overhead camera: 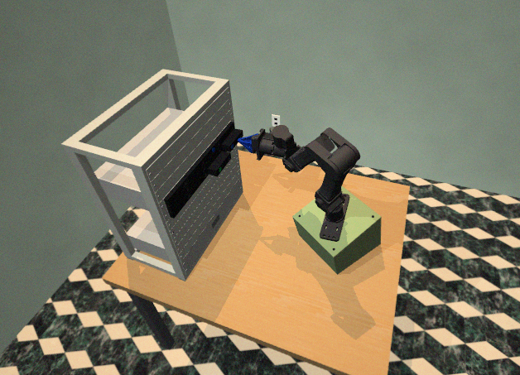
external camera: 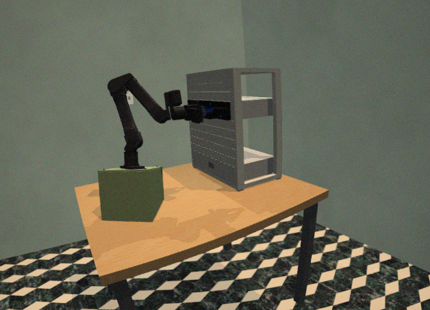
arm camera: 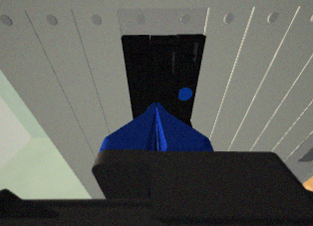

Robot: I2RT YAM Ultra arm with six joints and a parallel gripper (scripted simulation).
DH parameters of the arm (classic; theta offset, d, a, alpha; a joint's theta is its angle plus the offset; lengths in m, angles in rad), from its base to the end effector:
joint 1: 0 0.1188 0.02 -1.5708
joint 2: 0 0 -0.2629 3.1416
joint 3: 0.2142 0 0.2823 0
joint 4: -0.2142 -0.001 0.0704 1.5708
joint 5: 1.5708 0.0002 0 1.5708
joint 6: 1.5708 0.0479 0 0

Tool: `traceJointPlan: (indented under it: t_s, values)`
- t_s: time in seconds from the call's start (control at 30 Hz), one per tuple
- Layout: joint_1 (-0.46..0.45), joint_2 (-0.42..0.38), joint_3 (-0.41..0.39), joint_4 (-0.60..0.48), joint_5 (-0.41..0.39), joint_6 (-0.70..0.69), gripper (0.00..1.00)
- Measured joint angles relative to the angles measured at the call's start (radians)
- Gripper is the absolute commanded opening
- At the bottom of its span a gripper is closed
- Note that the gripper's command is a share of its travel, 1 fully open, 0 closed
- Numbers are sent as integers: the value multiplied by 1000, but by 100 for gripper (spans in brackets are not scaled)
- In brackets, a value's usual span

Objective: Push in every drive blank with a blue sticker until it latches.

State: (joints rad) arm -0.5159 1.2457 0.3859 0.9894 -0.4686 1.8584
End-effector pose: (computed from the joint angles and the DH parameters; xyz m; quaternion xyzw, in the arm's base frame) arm 0.2493 -0.1153 0.2125 0.5299 0.4020 0.5745 0.4770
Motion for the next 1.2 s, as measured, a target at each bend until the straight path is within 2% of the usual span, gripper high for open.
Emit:
traceJointPlan:
  t_s: [1.0,1.2]
  values:
    - [1,15,2,-1,0,0,0]
    - [19,56,15,14,6,-1,0]
